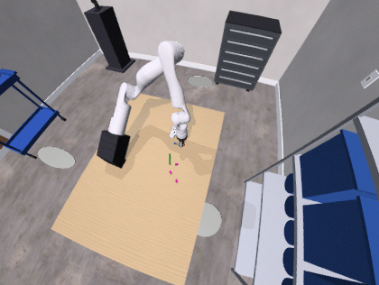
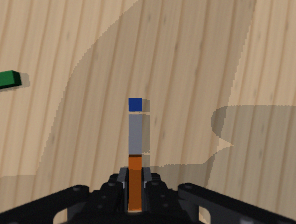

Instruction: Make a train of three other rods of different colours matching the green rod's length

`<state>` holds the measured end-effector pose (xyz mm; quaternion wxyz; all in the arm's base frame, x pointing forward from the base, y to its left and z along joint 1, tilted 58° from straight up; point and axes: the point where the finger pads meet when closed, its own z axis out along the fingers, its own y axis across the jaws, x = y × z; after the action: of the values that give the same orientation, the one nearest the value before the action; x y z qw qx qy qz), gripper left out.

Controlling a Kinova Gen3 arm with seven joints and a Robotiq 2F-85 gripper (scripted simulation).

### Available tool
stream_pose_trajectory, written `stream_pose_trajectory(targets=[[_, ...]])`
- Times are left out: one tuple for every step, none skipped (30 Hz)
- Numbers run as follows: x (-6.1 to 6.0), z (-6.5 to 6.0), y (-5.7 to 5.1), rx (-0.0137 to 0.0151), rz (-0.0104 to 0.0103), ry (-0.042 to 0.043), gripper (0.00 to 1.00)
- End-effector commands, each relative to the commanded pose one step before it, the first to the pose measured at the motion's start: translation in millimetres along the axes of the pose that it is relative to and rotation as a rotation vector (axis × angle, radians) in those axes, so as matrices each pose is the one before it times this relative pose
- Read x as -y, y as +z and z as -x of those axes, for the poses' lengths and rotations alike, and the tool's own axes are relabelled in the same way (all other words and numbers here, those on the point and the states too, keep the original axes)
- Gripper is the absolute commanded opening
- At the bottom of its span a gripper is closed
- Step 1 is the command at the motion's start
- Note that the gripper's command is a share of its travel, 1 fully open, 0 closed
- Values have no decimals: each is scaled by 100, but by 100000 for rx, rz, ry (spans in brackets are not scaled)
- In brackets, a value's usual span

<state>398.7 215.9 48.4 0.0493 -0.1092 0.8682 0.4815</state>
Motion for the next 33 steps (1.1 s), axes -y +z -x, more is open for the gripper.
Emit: stream_pose_trajectory(targets=[[40, 44, -63, 142, -89, 20, 8], [0, 0, 0, 0, 0, 0, 8], [0, 0, 0, 0, 0, 0, 12], [0, 0, 0, 0, 0, 0, 12], [0, 0, 0, 0, 0, 0, 12], [0, 0, 0, 0, 0, 0, 16], [0, 0, 0, 0, 0, 0, 16], [0, 0, 0, 0, 0, 0, 16], [0, 0, 0, 0, 0, 0, 20], [0, 0, 0, 0, 0, 0, 20], [0, 0, 0, 0, 0, 0, 20], [0, 0, 0, 0, 0, 0, 24], [0, 0, 0, 0, 0, 0, 24], [0, 0, 0, 0, 0, 0, 24], [0, 0, 0, 0, 0, 0, 24], [0, 0, 0, 0, 0, 0, 24], [0, 0, 0, 0, 0, 0, 24], [0, 0, 0, 0, 0, 0, 24], [0, 0, 0, 0, 0, 0, 24], [0, 0, 0, 0, 0, 0, 24], [0, 0, 0, 0, 0, 0, 24], [0, 0, 0, 0, 0, 0, 24], [0, 0, -3, 0, 0, 0, 24], [0, 0, -21, 0, 0, 0, 24], [0, 0, -53, 1, 0, 0, 24], [0, 0, -97, 1, 0, -1, 24], [0, 0, -148, 0, 0, 0, 24], [0, -1, -204, -1, -1, 1, 24], [0, 1, -262, 1, 1, -1, 24], [0, 0, -319, 0, 0, 0, 24], [0, -1, -374, -1, -1, 1, 24], [0, 1, -424, 1, 1, -1, 24], [0, 0, 0, 0, 0, 0, 24]])
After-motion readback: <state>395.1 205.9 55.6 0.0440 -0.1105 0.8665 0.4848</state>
